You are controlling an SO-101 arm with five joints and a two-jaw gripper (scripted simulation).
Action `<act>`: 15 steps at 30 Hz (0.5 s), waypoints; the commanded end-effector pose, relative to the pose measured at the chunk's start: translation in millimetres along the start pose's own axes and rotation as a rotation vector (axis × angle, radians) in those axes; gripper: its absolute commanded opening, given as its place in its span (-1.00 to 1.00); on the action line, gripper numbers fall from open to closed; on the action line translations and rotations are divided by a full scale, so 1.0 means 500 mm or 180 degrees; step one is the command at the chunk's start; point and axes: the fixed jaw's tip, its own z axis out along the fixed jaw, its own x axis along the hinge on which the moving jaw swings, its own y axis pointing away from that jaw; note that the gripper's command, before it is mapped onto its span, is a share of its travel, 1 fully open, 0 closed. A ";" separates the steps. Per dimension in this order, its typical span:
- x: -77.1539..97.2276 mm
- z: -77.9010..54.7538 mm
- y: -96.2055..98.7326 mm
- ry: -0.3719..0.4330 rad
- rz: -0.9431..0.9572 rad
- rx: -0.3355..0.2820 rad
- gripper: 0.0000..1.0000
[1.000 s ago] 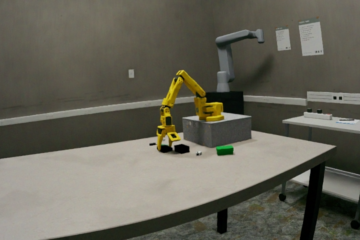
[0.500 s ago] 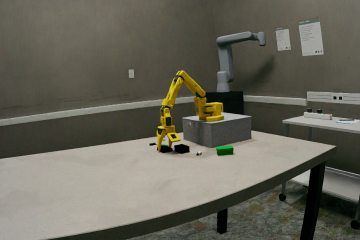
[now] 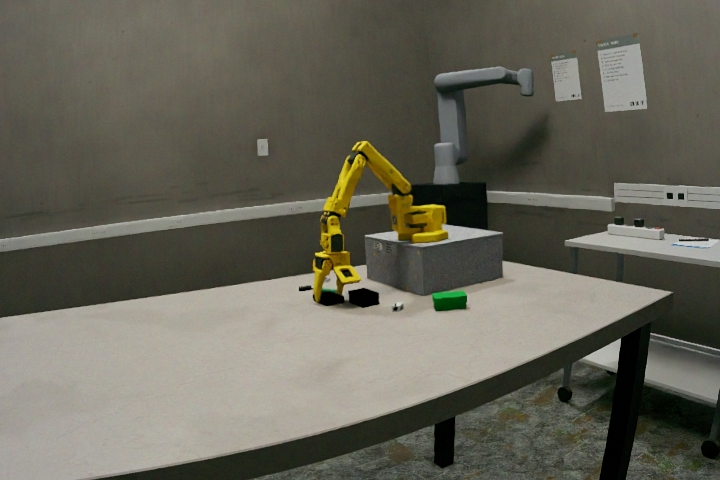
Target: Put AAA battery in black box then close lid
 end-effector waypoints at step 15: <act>-0.001 0.007 0.009 -0.0010 0.0002 -0.0053 -0.48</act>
